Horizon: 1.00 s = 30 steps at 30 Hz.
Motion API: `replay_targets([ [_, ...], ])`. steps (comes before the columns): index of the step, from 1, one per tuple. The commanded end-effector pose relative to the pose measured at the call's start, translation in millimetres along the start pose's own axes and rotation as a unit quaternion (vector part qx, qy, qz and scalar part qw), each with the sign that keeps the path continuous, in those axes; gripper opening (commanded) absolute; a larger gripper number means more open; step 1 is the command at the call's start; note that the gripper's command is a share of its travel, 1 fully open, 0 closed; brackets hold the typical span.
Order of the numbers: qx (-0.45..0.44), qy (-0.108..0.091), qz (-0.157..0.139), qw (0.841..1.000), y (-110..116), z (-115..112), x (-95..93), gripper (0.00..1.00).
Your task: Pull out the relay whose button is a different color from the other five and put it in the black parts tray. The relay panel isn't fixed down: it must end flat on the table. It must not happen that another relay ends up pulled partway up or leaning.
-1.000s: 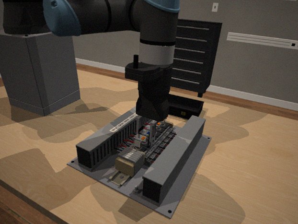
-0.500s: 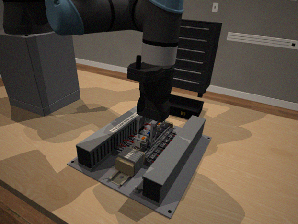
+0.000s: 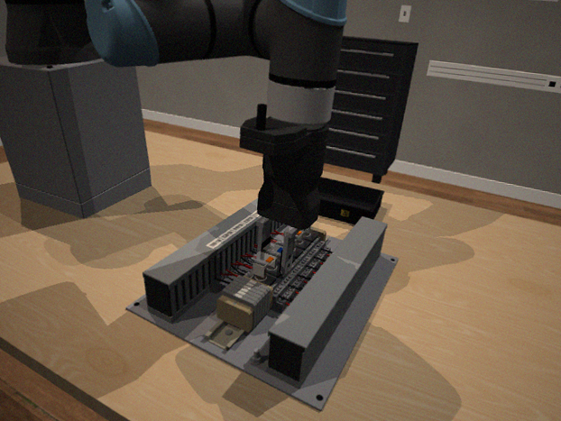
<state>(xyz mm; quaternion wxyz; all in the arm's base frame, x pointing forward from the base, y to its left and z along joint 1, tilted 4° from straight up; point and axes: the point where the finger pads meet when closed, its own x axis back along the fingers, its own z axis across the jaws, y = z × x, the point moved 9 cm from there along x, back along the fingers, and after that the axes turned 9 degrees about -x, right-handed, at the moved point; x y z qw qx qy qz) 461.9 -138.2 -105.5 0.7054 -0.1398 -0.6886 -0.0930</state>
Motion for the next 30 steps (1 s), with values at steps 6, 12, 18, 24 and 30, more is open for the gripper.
replay_targets([
  [6,0.0,-0.004,0.001,1.0,-0.7,-0.5,1.0,0.0],
  [12,0.0,-0.015,-0.001,1.0,-1.1,1.9,0.8,0.0],
  [18,0.0,-0.017,-0.001,1.0,-1.1,2.4,0.8,0.0],
  [24,0.0,-0.021,-0.002,1.0,-1.3,3.3,0.7,0.0],
  [30,0.0,-0.029,-0.003,1.0,-1.6,5.2,0.7,0.0],
])
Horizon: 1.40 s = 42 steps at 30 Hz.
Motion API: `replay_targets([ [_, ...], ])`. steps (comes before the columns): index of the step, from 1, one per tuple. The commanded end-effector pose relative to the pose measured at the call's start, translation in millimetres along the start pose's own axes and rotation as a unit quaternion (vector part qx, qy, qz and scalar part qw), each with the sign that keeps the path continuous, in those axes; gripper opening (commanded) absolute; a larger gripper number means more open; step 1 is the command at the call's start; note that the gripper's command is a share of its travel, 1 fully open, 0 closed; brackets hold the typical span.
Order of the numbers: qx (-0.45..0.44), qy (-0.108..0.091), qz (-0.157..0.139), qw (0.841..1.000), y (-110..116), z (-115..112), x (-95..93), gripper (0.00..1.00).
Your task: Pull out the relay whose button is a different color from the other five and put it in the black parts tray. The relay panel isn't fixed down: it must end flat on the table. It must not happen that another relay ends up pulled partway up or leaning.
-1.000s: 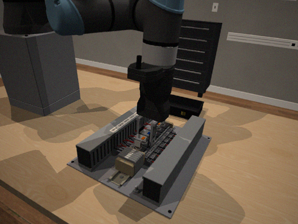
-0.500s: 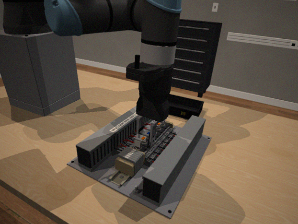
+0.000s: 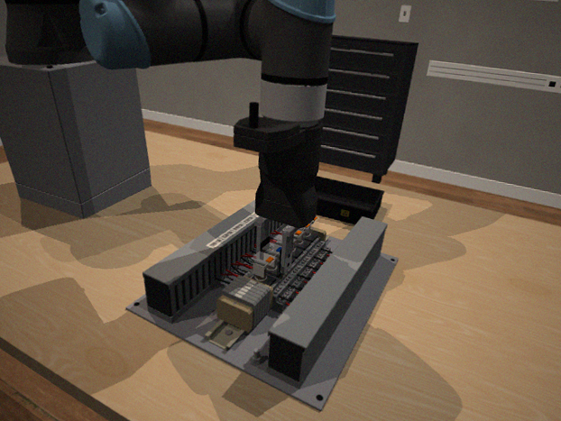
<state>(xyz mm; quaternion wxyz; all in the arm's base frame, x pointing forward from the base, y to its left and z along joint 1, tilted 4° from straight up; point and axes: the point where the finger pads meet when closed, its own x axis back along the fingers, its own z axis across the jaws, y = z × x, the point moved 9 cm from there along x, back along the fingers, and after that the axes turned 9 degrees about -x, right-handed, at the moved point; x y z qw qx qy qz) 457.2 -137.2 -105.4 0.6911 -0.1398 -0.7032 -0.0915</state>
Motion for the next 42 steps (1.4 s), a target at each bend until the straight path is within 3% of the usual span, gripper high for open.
replay_targets([
  [1,-0.001,-0.009,-0.001,1.0,-1.1,0.5,0.8,0.0],
  [24,-0.001,-0.014,-0.002,1.0,-1.3,2.0,0.8,0.0],
  [34,-0.001,0.003,0.001,1.0,-0.7,-1.8,1.3,0.0],
  [42,-0.001,0.004,0.001,1.0,-0.7,-2.2,1.3,0.0],
])
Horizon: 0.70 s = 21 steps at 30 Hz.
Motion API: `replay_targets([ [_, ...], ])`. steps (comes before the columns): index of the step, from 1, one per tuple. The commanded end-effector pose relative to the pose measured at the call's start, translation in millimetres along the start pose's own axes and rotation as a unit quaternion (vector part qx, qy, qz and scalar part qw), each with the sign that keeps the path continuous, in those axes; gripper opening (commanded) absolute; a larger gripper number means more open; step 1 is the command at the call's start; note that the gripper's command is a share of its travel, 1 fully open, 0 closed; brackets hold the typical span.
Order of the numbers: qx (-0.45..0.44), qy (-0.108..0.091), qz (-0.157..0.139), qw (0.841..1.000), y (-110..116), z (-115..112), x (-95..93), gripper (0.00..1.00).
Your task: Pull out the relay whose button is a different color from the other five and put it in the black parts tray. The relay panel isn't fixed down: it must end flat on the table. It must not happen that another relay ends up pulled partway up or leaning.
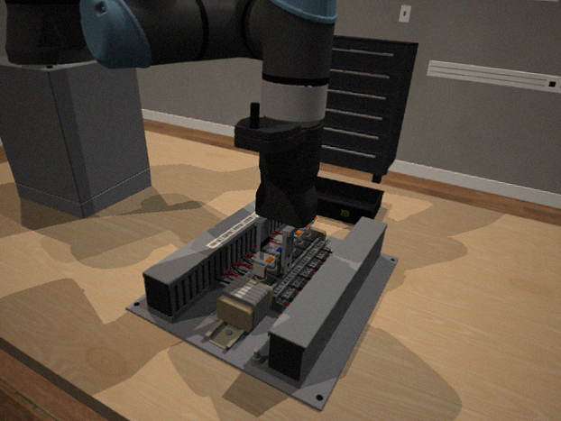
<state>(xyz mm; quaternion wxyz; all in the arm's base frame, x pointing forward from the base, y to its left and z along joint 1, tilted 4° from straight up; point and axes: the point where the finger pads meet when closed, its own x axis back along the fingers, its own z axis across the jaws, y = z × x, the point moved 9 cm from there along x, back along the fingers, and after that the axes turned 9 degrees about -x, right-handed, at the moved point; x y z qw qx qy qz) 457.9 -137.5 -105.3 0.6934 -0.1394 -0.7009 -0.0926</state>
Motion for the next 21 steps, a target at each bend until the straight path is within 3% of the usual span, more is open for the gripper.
replay_targets([
  [1,0.0,0.002,0.002,1.0,-0.5,-1.7,1.2,0.0],
  [21,0.0,0.015,0.004,1.0,0.1,-4.8,1.2,0.0],
])
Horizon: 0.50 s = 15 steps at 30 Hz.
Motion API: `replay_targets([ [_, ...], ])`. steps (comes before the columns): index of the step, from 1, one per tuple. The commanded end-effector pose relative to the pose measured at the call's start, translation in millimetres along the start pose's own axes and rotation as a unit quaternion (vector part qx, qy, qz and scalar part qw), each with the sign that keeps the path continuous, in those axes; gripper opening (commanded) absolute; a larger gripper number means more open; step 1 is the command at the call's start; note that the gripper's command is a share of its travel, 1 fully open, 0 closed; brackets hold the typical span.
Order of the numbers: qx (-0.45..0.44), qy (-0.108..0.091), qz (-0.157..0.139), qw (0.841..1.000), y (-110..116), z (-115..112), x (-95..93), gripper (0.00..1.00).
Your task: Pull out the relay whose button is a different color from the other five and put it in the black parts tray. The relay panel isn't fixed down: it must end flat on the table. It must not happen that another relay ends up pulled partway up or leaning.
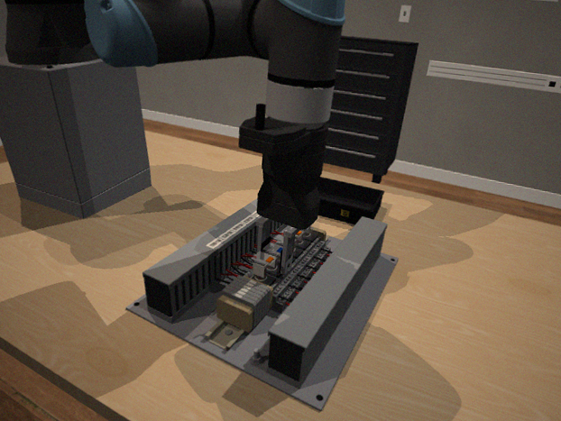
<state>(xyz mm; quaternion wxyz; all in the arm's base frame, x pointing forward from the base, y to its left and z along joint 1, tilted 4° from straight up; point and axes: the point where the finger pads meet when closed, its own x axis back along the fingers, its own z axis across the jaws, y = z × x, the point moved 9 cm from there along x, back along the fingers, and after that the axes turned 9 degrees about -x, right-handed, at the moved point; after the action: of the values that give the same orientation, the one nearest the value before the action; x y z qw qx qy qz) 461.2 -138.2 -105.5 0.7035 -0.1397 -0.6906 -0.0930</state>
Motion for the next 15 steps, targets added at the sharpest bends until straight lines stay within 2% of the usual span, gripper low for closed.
replay_targets([
  [1,0.0,0.001,0.002,1.0,-0.5,-1.5,1.4,0.0],
  [15,0.0,-0.001,0.001,1.0,-0.5,-1.1,1.2,0.0],
])
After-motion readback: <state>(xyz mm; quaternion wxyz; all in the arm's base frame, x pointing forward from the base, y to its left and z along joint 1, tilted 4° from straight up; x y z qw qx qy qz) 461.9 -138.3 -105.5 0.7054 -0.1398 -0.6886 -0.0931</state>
